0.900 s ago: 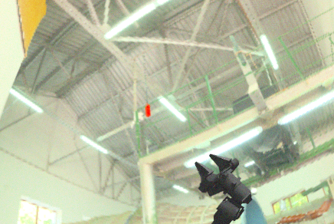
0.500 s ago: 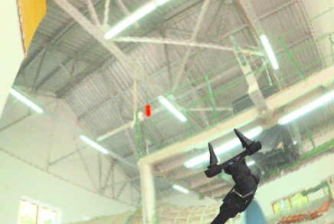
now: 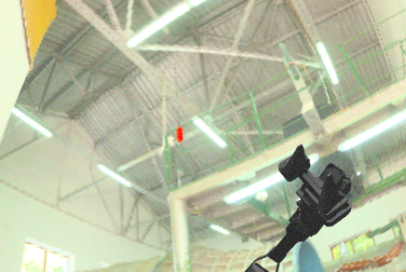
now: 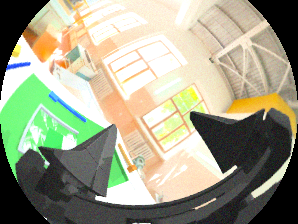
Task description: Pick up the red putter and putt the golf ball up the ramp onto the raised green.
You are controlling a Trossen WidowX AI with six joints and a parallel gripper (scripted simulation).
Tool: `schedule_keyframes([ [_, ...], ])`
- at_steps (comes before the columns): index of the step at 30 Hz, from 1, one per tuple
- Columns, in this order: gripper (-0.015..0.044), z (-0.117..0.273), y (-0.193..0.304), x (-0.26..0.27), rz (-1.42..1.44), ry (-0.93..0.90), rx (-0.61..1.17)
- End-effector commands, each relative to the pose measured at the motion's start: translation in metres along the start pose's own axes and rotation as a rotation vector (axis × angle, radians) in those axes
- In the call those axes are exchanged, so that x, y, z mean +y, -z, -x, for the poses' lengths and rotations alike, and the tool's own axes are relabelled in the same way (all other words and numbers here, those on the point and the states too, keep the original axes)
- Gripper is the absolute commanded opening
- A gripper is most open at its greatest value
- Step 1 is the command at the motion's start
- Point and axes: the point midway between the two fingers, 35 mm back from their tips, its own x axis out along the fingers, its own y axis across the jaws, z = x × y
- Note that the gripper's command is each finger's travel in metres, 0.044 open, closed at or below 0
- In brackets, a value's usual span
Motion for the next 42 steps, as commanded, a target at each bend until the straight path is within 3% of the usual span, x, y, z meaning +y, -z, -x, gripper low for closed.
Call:
schedule_keyframes([
  [1, 0.044, -0.015, 0.027, 0.065, 0.395, -0.383, 0.102],
  [9, 0.044, 0.018, 0.081, 0.161, 0.831, -1.18, 0.026],
  [13, 0.044, 0.052, 0.089, 0.191, 0.853, -1.557, -0.159],
  [17, 0.044, 0.085, 0.075, 0.21, 0.693, -1.859, -0.457],
  [20, 0.044, 0.092, 0.064, 0.214, 0.596, -1.913, -0.569],
  [42, 0.044, 0.097, 0.075, 0.234, 0.596, -1.913, -0.57],
])
